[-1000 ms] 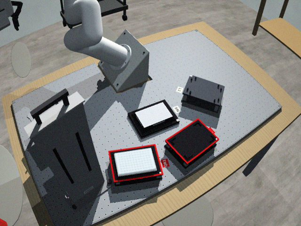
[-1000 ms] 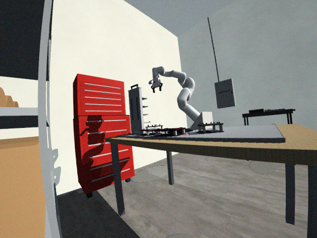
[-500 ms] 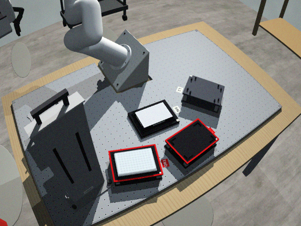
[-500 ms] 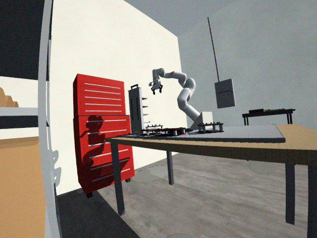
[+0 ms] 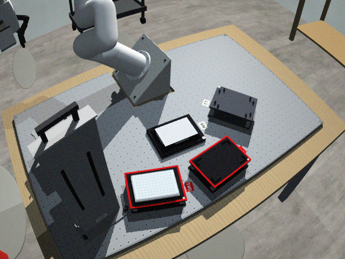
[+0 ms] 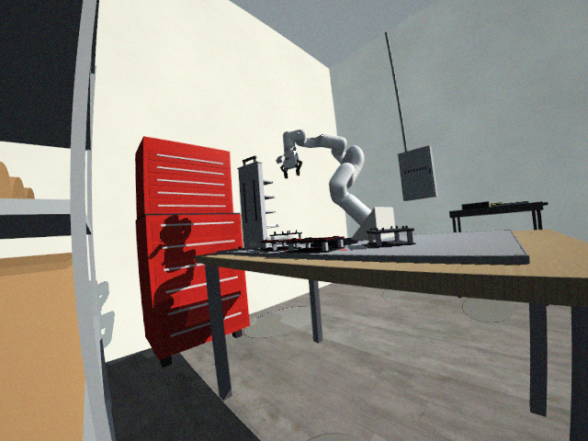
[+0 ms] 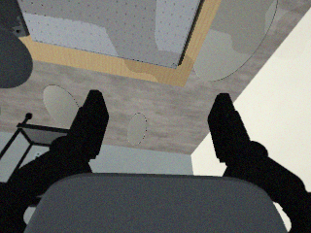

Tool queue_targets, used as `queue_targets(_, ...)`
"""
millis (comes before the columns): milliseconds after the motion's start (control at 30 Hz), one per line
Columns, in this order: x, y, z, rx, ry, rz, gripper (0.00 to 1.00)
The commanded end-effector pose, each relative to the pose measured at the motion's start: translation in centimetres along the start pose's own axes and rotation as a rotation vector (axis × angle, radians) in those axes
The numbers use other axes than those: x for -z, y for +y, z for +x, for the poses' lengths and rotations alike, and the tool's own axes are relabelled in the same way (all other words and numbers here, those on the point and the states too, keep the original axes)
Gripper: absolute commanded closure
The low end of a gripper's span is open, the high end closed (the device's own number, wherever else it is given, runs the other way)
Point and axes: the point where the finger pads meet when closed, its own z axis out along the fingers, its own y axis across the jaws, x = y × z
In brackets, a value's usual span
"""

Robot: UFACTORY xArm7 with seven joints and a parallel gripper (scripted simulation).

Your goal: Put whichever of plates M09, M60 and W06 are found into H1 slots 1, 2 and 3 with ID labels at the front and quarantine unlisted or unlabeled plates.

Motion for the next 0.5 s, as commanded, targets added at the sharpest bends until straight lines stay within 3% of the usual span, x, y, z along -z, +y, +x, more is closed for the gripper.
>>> queue_targets(0, -0.6, 0.0, 0.0, 0.0, 0.001, -0.003, 0.0)
queue_targets(467, -2.6, 0.0, 0.0, 0.0, 0.001, -0.003, 0.0)
